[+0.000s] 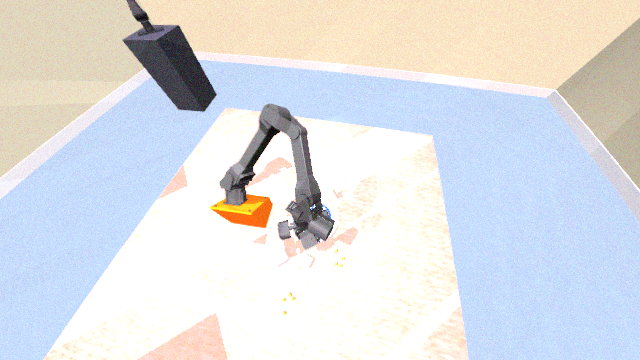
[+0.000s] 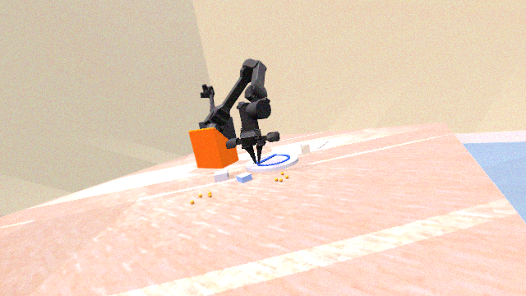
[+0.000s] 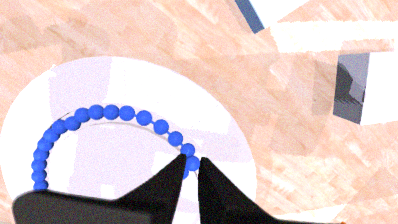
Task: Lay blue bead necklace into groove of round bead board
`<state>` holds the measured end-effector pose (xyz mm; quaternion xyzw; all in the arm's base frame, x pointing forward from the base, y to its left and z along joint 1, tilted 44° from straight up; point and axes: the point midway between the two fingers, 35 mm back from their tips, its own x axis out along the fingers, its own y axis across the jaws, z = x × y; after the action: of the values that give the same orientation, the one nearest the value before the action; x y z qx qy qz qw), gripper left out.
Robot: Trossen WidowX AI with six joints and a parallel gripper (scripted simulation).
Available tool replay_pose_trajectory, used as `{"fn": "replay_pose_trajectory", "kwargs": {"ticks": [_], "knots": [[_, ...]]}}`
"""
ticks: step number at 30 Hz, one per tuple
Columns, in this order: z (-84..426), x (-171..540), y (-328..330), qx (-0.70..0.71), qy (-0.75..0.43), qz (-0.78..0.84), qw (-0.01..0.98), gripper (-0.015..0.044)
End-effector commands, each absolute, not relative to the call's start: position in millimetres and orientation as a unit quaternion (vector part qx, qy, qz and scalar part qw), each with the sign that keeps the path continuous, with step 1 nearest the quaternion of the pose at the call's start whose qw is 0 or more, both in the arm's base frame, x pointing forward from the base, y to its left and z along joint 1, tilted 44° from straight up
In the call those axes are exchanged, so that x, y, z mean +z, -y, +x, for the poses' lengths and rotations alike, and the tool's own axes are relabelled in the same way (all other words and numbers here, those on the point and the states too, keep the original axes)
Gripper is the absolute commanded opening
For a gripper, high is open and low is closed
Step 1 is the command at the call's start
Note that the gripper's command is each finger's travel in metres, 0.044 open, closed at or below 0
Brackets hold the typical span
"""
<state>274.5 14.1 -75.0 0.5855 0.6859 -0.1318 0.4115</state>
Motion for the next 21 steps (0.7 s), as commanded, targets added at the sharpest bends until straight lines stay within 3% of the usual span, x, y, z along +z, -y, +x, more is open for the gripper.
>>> {"fn": "replay_pose_trajectory", "kwargs": {"ticks": [1,3,19,21], "knots": [[273.3,-79.2,-17.4,-0.134,-0.686,0.586,0.41,0.0],[273.3,-79.3,-17.5,-0.134,-0.686,0.586,0.41,0.0],[273.3,-73.5,-11.9,-0.133,-0.686,0.585,0.41,0.042],[273.7,-75.2,-14.2,-0.133,-0.687,0.585,0.41,0.044]]}}
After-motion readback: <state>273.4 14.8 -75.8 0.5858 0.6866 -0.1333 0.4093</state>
